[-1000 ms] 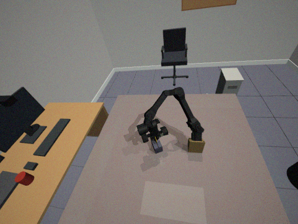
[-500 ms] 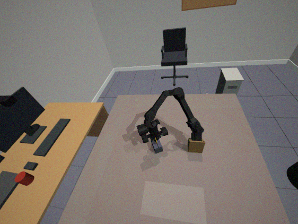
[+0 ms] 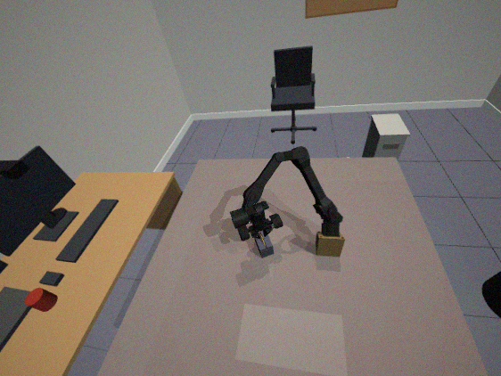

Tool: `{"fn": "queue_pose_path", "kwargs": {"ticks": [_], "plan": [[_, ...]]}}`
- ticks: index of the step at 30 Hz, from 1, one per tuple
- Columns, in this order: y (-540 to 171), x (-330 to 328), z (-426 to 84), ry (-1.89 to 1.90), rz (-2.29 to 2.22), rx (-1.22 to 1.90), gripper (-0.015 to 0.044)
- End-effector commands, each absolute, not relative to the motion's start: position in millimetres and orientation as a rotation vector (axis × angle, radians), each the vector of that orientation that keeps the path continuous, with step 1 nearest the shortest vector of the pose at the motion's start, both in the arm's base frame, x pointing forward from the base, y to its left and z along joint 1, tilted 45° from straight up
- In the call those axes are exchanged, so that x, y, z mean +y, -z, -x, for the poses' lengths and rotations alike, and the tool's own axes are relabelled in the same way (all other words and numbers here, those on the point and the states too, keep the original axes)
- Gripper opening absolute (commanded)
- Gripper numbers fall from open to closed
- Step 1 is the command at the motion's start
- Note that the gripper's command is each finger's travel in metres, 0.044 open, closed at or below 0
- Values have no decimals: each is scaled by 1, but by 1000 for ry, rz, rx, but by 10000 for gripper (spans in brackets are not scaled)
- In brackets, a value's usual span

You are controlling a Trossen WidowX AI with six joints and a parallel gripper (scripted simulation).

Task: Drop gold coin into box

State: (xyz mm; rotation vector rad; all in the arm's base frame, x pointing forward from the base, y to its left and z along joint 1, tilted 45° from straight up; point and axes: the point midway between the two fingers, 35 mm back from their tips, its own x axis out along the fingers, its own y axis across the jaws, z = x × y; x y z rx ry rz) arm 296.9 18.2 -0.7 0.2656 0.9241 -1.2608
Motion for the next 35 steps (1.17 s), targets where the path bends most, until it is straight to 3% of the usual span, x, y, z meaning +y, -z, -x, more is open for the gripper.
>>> {"fn": "queue_pose_path", "kwargs": {"ticks": [1, 9, 20, 35], "plan": [[0, 18, -297, 1261, -265, 924, 161], [0, 18, -297, 1261, -265, 924, 161], [-27, 45, -295, 1262, -260, 927, 440], [-43, 59, -292, 1266, -253, 927, 440]]}}
